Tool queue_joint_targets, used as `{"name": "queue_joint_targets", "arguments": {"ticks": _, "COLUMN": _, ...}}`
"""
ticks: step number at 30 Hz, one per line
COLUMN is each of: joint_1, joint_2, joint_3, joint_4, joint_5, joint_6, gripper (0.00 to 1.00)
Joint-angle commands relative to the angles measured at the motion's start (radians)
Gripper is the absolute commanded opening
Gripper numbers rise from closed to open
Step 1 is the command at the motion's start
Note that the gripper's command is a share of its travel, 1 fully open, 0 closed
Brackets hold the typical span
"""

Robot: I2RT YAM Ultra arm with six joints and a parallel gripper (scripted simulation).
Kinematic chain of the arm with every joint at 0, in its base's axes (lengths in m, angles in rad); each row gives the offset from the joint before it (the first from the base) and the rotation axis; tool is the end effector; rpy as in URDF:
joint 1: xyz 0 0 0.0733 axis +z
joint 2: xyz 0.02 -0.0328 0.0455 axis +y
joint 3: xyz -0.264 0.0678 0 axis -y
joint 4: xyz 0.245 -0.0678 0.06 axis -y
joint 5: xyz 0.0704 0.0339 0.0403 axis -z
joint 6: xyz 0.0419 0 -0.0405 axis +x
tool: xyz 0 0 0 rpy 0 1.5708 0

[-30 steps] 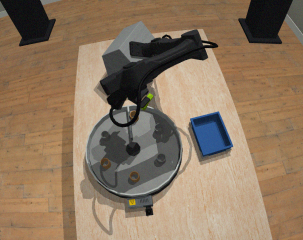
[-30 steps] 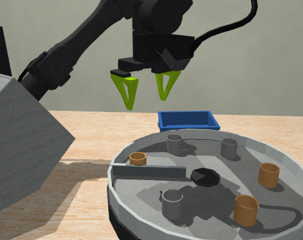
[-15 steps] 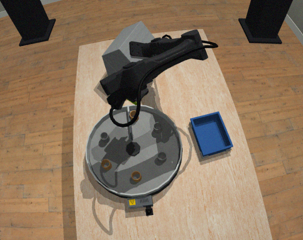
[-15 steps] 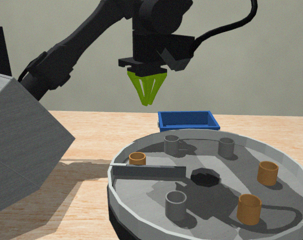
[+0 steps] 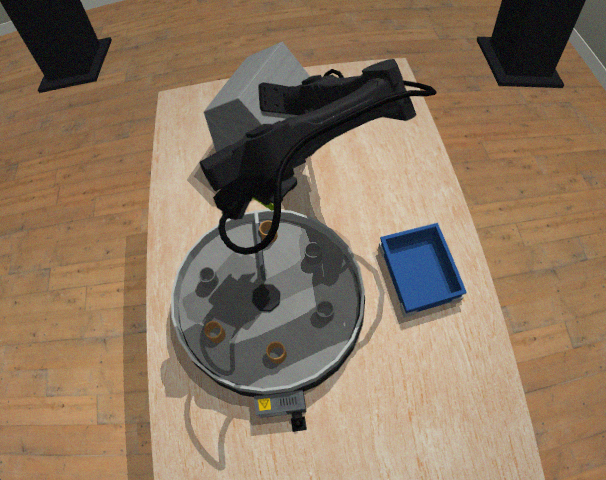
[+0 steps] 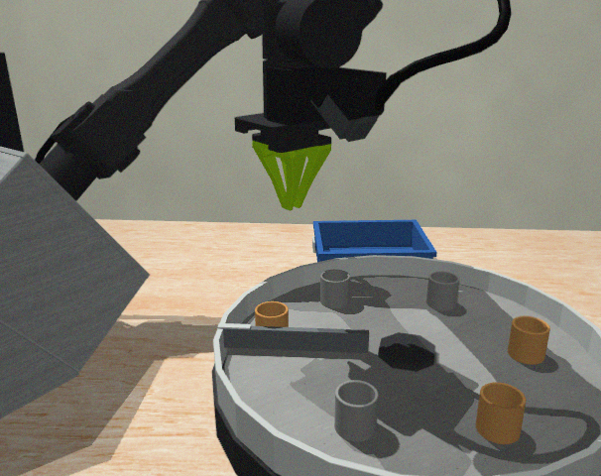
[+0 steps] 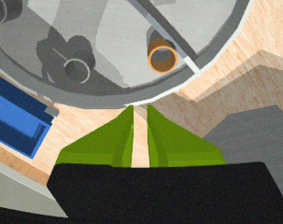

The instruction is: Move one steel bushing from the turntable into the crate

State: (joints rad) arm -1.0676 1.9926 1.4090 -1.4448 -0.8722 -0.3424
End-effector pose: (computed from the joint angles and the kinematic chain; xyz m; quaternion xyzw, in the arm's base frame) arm 0.1845 -0.2664 0.1875 0.4027 0.7914 0.4466 0.1100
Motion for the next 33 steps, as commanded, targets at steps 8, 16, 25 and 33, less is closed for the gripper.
{"name": "queue_joint_targets", "arguments": {"ticks": 8, "joint_1": -0.025, "joint_2": -0.001, "joint_3": 0.012, "joint_4": -0.013, "joint_5": -0.012, "joint_6": -0.005, "gripper": 0.18}}
{"name": "queue_joint_targets", "arguments": {"ticks": 16, "joint_1": -0.025, "joint_2": -0.001, "joint_3": 0.012, "joint_4": -0.013, "joint_5": -0.012, "joint_6": -0.005, "gripper": 0.18}}
{"name": "queue_joint_targets", "arguments": {"ticks": 25, "joint_1": -0.025, "joint_2": -0.001, "joint_3": 0.012, "joint_4": -0.013, "joint_5": -0.012, "joint_6": -0.005, "gripper": 0.18}}
{"name": "queue_joint_targets", "arguments": {"ticks": 33, "joint_1": -0.025, "joint_2": -0.001, "joint_3": 0.012, "joint_4": -0.013, "joint_5": -0.012, "joint_6": -0.005, "gripper": 0.18}}
